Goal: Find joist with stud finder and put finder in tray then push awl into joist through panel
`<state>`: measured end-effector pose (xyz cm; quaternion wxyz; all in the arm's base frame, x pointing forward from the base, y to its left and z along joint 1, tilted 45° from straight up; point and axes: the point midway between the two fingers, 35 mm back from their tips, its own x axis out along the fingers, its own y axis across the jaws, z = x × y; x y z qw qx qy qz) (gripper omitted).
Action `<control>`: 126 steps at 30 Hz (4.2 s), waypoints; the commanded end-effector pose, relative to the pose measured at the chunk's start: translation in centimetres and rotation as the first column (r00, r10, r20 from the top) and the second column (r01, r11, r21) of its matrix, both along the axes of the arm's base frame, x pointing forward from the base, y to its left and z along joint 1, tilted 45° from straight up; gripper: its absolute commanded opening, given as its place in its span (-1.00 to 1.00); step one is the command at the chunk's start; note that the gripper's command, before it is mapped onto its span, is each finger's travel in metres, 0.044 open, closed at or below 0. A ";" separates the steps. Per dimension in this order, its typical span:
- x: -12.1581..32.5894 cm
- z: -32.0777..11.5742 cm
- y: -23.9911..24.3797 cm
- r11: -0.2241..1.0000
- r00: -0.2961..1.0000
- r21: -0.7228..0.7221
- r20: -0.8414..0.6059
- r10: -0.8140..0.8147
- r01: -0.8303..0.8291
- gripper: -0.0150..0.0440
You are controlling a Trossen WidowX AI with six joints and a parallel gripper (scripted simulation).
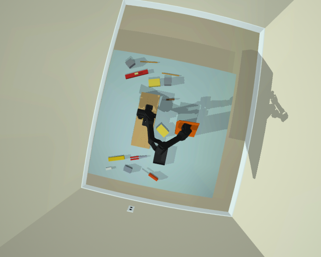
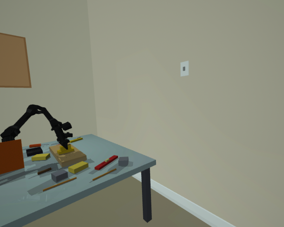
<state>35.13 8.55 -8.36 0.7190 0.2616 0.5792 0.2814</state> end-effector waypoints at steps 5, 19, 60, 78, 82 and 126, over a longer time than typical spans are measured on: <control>-0.4 2.0 2.2 1.000 1.000 0.002 -0.003 0.000 0.000 -0.49; -0.8 5.6 5.8 1.000 1.000 0.005 -0.004 0.000 0.000 -0.49; -2.2 16.4 16.3 1.000 1.000 0.014 -0.004 0.000 0.000 -0.49; -2.2 16.2 16.1 1.000 1.000 0.013 -0.004 0.000 0.000 -0.49; -2.1 15.1 15.1 1.000 1.000 0.013 -0.004 0.000 0.000 -0.49; -0.6 3.6 3.7 1.000 1.000 0.004 -0.004 0.000 0.000 -0.49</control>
